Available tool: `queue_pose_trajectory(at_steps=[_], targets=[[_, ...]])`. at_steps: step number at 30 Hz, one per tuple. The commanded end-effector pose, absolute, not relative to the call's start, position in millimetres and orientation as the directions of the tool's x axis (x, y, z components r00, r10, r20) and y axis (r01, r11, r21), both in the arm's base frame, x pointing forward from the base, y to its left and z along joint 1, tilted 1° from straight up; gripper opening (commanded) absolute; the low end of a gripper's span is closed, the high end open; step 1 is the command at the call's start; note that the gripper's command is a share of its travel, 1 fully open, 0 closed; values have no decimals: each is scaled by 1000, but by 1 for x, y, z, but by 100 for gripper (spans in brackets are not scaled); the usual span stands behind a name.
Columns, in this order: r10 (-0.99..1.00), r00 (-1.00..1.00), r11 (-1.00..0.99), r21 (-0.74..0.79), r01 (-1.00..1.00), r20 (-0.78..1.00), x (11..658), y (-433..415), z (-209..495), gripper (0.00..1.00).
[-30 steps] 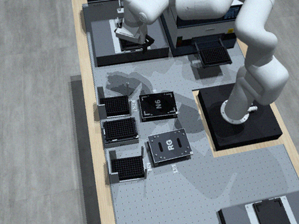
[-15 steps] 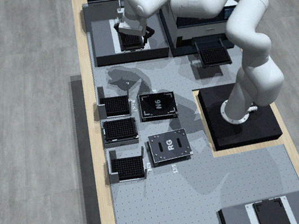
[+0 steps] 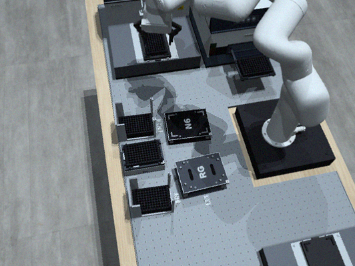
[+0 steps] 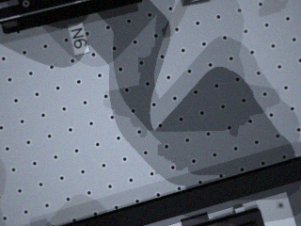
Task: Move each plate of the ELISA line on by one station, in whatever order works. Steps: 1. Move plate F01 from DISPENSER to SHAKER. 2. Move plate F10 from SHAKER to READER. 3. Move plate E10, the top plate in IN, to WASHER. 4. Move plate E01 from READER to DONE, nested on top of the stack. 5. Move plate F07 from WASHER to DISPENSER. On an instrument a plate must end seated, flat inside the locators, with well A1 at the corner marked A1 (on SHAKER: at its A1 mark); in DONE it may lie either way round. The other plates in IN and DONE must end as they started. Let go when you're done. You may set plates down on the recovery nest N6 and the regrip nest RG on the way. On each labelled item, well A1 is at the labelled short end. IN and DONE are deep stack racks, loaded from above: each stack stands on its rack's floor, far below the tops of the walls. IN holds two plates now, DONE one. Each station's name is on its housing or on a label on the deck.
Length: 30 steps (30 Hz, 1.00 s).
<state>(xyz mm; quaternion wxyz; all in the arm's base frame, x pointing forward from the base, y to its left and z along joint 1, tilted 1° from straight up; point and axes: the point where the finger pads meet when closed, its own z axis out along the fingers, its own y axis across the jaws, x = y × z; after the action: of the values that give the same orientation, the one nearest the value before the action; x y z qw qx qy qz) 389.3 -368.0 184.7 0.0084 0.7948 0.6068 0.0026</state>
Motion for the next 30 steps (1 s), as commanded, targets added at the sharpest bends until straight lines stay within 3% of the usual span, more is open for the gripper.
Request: queue_pose_trajectory(at_steps=[1,14,19,30], targets=[[985,173,-173,18,985,-4,390,-383,187,100],[985,173,-173,18,985,-4,389,-418,187,100],[1000,-1,1,17,1000,-7,388,-435,187,100],[1000,-1,1,17,1000,-8,387,-468,188,100]])
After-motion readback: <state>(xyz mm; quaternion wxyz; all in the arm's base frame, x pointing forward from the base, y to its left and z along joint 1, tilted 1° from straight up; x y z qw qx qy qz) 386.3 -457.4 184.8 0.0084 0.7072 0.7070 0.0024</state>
